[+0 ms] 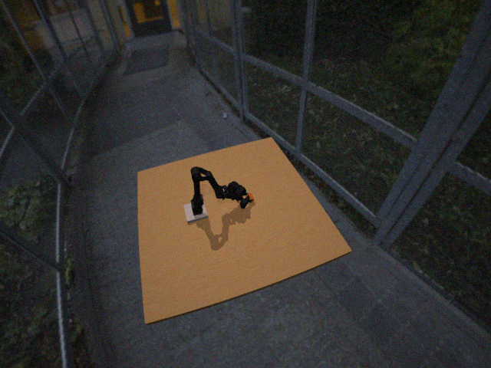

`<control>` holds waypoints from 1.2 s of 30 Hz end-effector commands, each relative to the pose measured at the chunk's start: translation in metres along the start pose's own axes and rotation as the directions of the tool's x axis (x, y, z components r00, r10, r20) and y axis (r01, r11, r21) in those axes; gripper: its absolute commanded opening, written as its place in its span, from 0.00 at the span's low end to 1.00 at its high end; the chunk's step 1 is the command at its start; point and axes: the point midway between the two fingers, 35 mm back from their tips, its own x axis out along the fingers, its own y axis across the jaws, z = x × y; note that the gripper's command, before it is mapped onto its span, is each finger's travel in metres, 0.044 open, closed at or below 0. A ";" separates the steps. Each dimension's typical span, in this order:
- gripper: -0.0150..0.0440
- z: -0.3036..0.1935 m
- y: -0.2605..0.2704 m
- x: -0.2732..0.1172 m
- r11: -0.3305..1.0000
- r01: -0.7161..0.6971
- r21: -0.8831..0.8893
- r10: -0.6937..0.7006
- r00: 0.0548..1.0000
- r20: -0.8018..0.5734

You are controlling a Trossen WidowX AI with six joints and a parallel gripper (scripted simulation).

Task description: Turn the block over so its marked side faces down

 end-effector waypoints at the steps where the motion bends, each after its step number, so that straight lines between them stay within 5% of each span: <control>1: 0.25 -0.015 0.001 -0.004 1.000 -0.005 -0.004 0.005 1.000 0.018; 11: 0.25 -0.016 0.001 -0.019 1.000 -0.004 -0.008 0.005 0.989 0.146; 29: 0.25 -0.014 0.001 -0.021 1.000 -0.004 -0.009 0.005 0.986 0.169; 36: 0.57 -0.014 0.001 -0.021 1.000 -0.004 -0.009 0.005 0.986 0.169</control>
